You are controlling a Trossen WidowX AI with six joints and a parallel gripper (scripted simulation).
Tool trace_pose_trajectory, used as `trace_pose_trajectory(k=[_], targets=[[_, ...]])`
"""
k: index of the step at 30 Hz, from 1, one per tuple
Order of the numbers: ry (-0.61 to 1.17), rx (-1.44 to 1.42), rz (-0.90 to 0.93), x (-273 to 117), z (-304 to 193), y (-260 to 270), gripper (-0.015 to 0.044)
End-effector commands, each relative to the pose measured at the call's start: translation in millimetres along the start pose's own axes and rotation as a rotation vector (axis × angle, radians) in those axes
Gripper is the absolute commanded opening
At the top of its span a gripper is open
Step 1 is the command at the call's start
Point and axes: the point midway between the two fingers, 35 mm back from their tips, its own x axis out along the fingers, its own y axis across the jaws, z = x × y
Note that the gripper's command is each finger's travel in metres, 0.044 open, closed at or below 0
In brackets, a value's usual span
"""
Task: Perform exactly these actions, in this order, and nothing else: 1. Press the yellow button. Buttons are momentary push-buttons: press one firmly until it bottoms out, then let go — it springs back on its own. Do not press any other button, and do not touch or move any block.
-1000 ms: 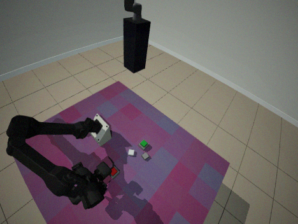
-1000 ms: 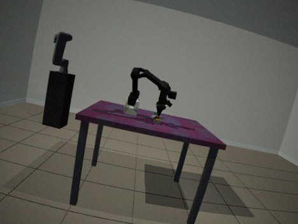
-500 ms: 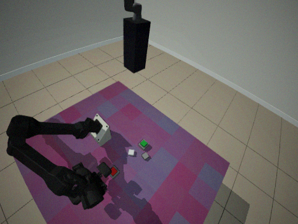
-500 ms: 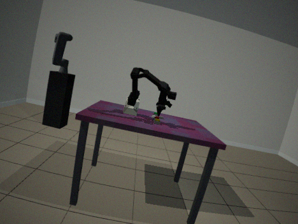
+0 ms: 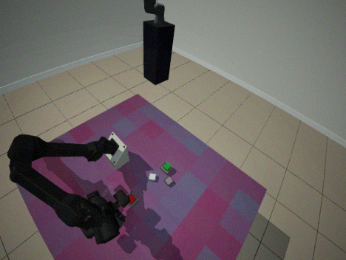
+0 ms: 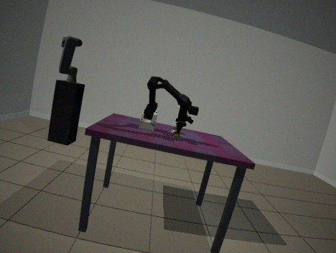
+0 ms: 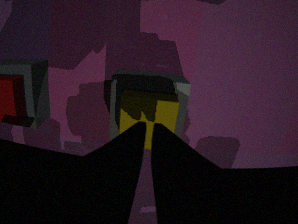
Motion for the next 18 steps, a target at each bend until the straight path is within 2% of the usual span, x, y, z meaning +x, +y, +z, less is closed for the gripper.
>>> trace_pose_trajectory(k=[1, 18], targets=[[0.000, -0.003, 0.004, 7.7, -0.4, 0.9, 0.0020], [0.000, -0.003, 0.003, 16.2, -0.9, 0.7, 0.0020]])
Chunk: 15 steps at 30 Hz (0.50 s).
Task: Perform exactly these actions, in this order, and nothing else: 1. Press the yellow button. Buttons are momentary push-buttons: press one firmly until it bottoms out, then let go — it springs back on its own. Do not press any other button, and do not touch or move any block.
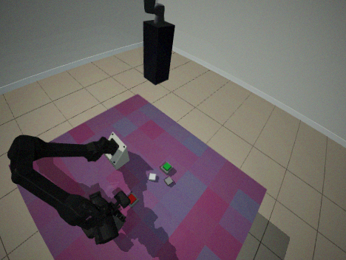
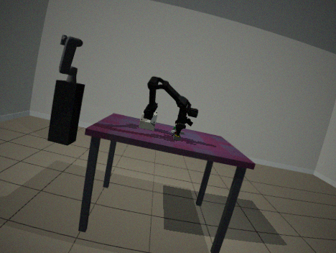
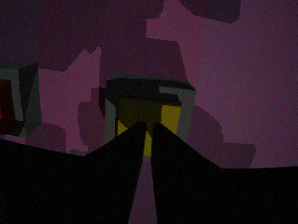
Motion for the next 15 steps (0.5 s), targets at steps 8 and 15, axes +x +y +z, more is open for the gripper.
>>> trace_pose_trajectory(k=[8, 15], targets=[[0.000, 0.000, 0.001, -2.4, 0.1, 0.2, 0.0020], [0.001, -0.003, 0.006, -33.5, -0.2, 0.7, 0.0020]])
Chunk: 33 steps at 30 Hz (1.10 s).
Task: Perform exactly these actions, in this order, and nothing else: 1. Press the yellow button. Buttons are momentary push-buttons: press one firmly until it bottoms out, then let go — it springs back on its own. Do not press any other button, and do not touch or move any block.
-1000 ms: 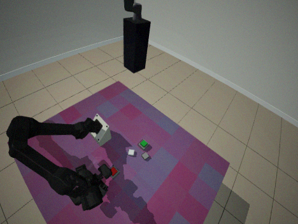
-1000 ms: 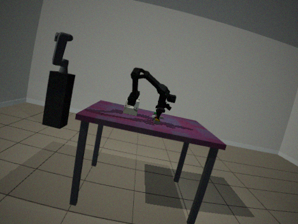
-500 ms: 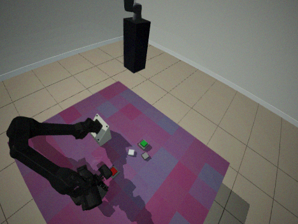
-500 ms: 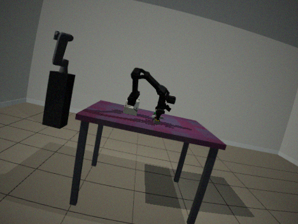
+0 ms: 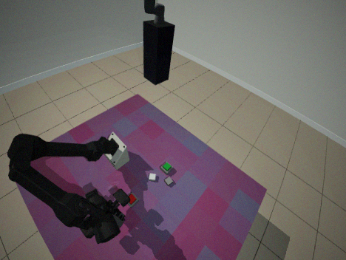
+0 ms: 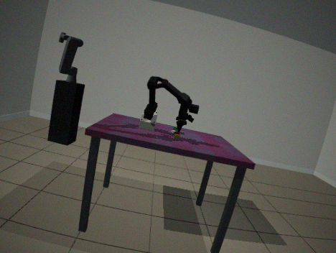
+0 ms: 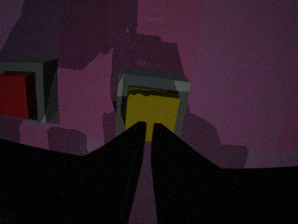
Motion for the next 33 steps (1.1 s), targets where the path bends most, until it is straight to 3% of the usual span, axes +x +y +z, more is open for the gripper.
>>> trace_pose_trajectory(k=[1, 8, 15, 28, 33], targets=[[0.004, 0.003, -0.002, -7.7, 0.5, 0.9, 0.0046], [-0.029, -0.012, 0.088, -32.4, 58.0, 96.6, 0.0230], [-0.020, -0.023, 0.121, -57.3, 74.0, 202.1, 0.0400], [0.005, -0.001, 0.031, -73.8, 8.6, 384.7, 0.0400], [0.004, 0.004, 0.018, -72.5, 0.3, 395.6, 0.0400]])
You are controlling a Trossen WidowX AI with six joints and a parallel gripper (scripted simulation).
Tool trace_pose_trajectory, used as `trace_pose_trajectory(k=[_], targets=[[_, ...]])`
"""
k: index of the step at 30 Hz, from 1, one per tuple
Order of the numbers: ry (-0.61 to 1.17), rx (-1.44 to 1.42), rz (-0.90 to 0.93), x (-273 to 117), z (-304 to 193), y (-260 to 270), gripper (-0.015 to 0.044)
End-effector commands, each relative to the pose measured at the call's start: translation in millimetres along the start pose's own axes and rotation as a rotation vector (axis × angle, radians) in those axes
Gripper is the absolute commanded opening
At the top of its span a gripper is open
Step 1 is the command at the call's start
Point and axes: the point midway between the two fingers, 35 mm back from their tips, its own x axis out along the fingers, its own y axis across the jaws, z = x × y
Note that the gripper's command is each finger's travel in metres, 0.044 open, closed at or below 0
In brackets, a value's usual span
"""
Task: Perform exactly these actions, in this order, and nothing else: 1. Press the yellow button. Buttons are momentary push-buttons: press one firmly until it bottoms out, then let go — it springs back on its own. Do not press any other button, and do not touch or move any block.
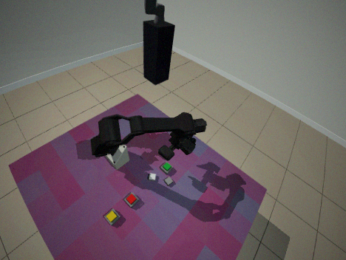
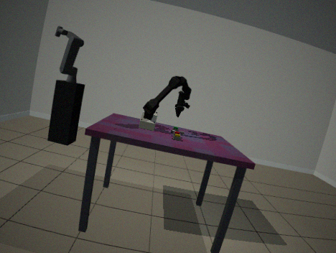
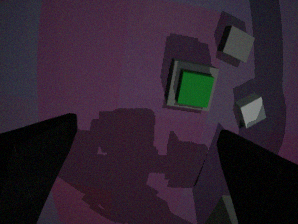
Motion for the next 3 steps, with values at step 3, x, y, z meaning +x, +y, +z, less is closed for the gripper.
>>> trace_pose_trajectory(k=[3], targets=[[0.006, 0.028, -0.008, 0.9, -5.1, 9.6, 0.0400]])
